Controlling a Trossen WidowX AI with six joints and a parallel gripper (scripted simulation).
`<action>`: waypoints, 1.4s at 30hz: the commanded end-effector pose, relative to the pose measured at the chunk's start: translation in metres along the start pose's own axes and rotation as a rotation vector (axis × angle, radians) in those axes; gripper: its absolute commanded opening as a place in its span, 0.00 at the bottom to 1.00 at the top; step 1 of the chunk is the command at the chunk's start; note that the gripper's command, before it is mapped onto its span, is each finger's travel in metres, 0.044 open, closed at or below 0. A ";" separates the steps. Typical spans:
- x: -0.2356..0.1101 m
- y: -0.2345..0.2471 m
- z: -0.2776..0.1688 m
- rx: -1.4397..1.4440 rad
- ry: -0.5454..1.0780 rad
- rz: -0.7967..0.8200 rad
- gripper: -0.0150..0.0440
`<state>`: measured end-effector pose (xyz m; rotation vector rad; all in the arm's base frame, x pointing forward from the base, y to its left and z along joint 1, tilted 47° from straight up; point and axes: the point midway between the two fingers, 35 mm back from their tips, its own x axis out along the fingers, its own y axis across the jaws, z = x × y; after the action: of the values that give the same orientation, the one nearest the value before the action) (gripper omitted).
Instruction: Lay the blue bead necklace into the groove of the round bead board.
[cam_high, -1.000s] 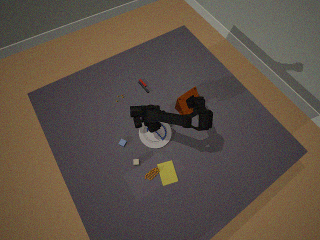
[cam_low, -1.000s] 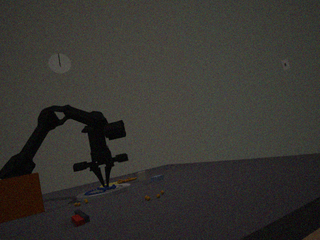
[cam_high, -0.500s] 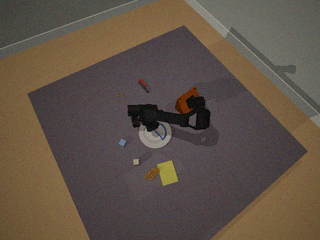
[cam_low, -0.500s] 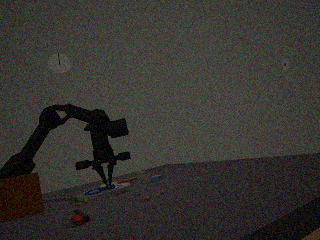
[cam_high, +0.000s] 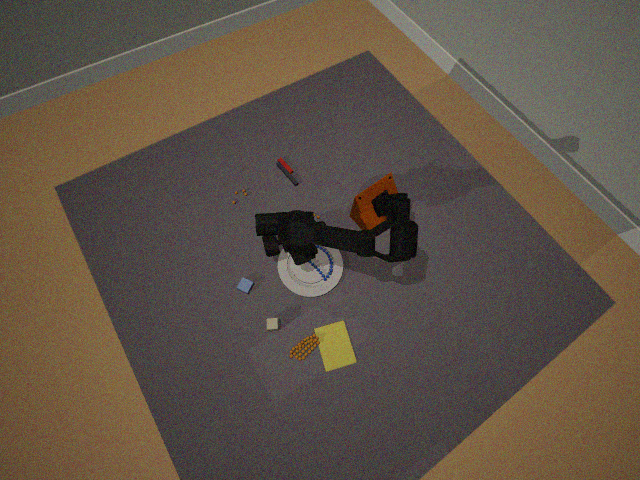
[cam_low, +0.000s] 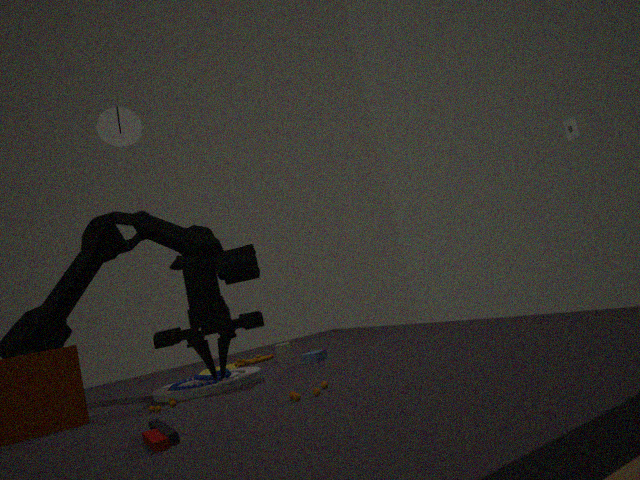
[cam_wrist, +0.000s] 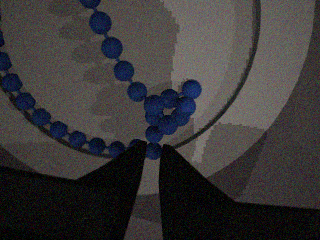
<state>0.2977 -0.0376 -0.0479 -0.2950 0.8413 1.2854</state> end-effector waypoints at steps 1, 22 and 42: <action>0.000 0.000 0.000 -0.002 0.001 0.000 0.43; -0.013 0.001 0.000 0.005 -0.003 0.001 1.00; -0.017 0.006 0.015 0.311 -0.003 0.000 0.78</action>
<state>0.2962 -0.0446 -0.0360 -0.1998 0.9085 1.2354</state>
